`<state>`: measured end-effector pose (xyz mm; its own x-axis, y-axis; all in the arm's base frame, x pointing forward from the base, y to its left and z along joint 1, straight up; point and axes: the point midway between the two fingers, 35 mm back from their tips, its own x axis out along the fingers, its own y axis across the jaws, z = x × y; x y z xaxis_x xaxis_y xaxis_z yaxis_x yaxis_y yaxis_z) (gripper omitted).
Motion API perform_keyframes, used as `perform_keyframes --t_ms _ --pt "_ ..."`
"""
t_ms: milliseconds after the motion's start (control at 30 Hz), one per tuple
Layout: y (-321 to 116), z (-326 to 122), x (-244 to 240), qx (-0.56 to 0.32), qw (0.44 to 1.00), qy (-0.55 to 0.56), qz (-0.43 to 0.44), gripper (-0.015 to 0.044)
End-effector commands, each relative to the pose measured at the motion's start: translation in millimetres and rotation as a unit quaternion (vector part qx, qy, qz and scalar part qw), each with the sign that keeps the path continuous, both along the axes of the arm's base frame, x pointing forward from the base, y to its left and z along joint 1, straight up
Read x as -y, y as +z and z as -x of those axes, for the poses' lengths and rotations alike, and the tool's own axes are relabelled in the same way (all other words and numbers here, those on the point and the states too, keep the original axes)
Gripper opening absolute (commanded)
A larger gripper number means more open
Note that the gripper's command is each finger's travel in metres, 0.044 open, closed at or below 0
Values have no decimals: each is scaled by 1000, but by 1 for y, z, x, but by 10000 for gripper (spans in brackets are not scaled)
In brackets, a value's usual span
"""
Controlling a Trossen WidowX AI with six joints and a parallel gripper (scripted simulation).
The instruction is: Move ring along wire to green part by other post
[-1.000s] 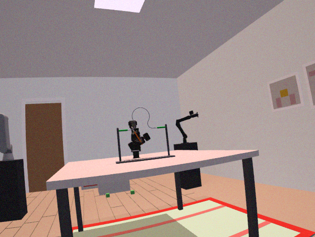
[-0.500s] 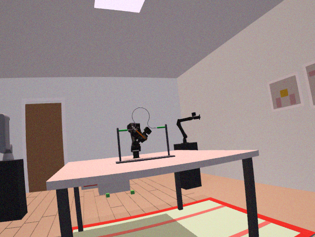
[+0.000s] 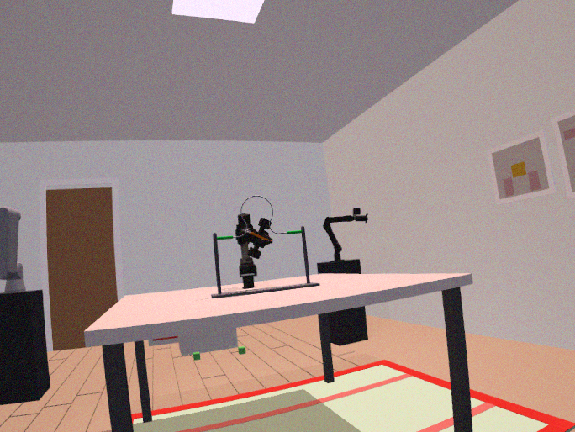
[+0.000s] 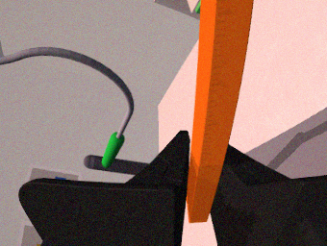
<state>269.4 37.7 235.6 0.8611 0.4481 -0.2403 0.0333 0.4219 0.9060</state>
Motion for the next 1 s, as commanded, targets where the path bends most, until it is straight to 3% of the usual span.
perform_keyframes --t_ms 0,967 --pt "13 7 -3 -9 999 26 -40 -150" --pt "108 12 -1 6 937 47 -346 -150"
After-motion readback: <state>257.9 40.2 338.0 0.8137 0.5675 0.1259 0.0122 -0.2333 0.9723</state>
